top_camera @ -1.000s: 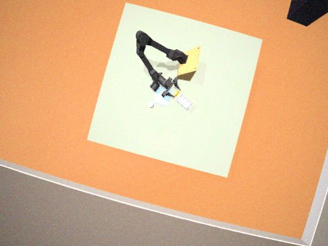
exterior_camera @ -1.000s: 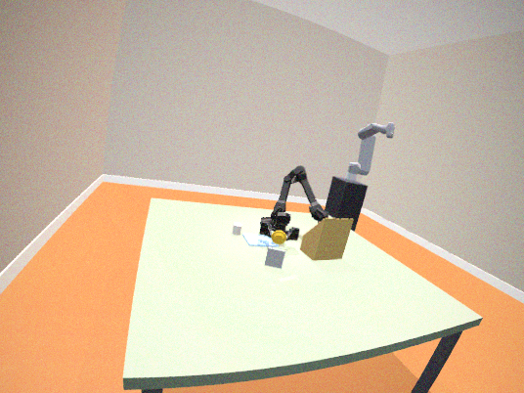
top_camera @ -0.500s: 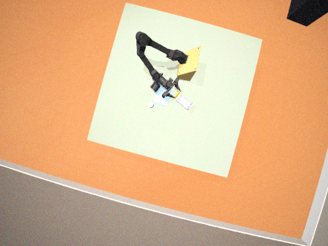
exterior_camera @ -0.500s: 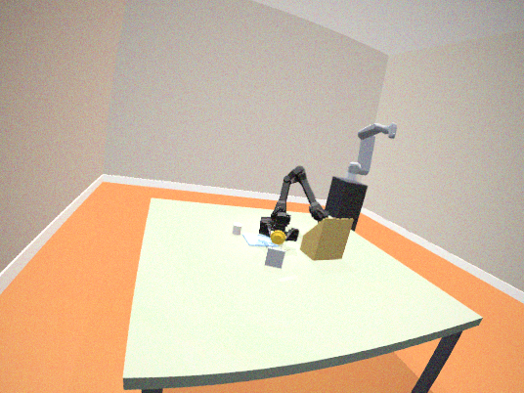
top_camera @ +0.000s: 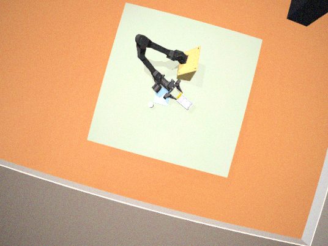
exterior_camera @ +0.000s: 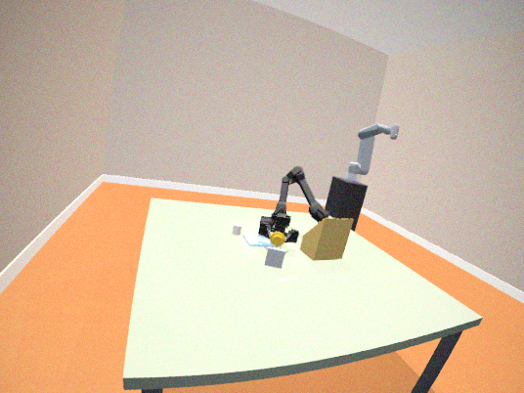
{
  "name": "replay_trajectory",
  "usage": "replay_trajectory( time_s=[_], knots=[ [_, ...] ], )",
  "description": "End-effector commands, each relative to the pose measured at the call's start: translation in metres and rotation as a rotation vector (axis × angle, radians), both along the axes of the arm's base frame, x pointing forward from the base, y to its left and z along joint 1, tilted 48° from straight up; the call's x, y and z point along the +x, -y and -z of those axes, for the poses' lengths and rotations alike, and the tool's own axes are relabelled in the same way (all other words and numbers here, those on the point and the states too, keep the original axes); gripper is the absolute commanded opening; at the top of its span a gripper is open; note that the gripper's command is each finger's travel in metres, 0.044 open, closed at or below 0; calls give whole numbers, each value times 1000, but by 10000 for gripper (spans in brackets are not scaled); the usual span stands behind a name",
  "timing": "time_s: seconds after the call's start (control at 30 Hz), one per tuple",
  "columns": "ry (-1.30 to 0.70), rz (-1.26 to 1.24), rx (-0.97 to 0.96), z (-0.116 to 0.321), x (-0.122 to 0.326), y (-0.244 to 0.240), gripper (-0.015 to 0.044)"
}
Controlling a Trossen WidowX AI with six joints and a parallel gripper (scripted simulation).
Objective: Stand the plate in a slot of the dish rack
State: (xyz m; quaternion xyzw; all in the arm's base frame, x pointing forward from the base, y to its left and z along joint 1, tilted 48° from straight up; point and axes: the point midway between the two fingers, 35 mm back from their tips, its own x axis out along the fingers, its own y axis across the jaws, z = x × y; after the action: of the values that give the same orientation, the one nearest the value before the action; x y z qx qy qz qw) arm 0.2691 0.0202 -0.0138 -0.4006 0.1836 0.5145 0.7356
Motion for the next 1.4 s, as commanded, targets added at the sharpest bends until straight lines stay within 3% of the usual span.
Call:
replay_trajectory(
  time_s=[0.0, 1.37],
  knots=[
    [-6, -1, 2, 8, 2, -7, 0],
    [11, -6, -7, 34, 10, -9, 0]
  ],
)
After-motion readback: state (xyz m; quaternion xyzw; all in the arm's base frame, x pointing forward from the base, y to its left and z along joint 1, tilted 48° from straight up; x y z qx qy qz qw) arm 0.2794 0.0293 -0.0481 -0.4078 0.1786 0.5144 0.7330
